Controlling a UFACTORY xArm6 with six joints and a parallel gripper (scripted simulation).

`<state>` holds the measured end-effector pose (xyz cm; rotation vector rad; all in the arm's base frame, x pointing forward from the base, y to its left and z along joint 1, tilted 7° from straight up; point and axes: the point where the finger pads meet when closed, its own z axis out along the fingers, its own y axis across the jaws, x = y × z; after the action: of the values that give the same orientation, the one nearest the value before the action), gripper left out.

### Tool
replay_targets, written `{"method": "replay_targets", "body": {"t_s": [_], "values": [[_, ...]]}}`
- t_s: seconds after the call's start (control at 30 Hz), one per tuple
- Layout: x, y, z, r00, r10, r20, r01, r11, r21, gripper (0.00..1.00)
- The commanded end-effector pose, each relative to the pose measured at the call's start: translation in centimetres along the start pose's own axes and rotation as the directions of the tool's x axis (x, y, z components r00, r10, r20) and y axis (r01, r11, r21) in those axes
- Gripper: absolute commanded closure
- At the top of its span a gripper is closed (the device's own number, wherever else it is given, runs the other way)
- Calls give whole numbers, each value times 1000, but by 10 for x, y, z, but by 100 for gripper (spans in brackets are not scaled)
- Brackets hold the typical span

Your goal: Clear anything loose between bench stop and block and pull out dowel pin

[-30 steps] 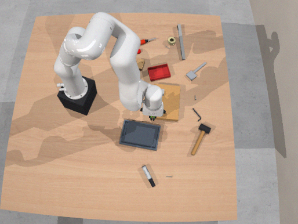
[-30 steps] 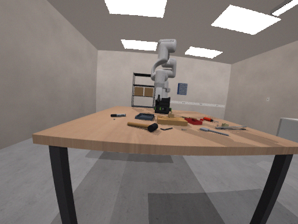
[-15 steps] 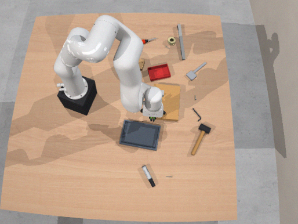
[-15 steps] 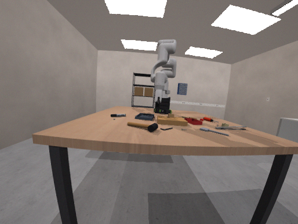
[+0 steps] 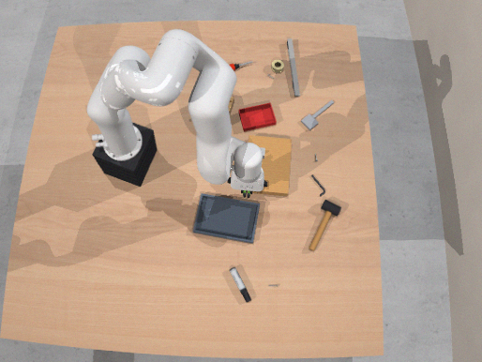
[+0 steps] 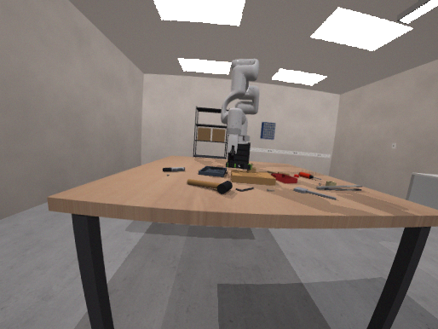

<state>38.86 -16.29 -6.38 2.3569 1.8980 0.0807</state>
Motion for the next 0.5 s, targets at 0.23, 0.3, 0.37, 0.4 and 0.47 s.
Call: {"method": "replay_targets", "body": {"t_s": [0.23, 0.3, 0.37, 0.4, 0.47], "values": [[0, 2, 8, 1000, 0, 2, 0, 1000, -4, 73], [0, 2, 9, 1000, 0, 2, 0, 1000, -4, 73], [0, 2, 10, 1000, 0, 2, 0, 1000, -4, 73], [0, 2, 11, 1000, 0, 2, 0, 1000, -4, 73], [0, 2, 11, 1000, 0, 2, 0, 1000, -4, 73]]}}
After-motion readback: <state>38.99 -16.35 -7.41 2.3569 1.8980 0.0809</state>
